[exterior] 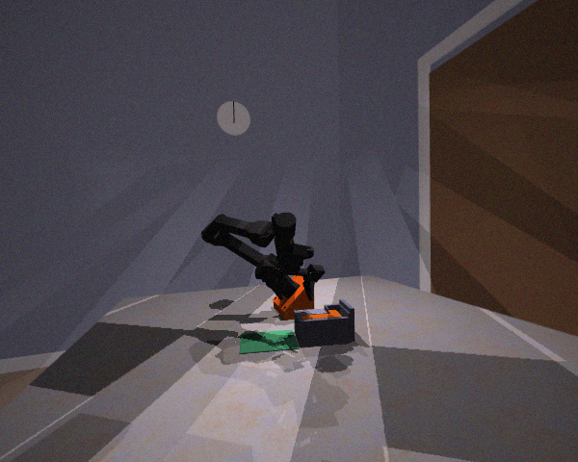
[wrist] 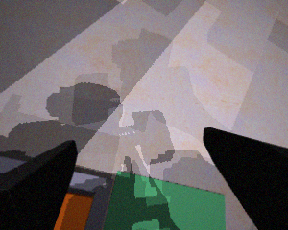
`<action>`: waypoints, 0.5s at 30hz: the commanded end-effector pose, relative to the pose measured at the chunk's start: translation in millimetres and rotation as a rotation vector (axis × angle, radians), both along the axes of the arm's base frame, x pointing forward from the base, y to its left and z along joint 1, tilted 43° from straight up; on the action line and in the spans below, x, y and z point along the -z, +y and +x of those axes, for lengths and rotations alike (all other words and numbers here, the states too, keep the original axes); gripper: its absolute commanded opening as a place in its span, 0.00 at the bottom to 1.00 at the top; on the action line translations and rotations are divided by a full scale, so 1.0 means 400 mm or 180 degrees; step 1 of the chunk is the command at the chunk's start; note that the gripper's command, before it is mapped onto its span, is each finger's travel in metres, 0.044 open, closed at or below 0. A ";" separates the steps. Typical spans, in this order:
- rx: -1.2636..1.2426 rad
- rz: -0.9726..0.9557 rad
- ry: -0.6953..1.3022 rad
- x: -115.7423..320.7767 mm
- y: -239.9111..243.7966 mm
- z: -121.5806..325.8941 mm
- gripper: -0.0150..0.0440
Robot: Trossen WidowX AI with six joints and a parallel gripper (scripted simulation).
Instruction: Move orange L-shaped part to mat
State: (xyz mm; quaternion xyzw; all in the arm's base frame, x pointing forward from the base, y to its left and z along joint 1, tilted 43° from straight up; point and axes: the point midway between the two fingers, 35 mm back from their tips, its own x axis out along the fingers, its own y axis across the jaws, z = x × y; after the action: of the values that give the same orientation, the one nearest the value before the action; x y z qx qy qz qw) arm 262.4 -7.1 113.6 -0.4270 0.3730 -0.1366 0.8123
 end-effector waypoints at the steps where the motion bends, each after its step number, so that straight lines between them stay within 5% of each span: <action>1: 0.0005 0.0019 0.0011 0.001 0.003 0.002 0.89; 8: 0.0279 0.0524 0.0380 0.052 0.096 0.034 0.58; 15: 0.0994 0.0872 0.0836 0.132 0.215 0.036 0.56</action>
State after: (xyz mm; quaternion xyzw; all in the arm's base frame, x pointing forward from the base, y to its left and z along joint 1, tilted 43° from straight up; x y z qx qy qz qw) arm 278.3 57.5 76.0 -0.2982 0.5078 -0.1295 0.7978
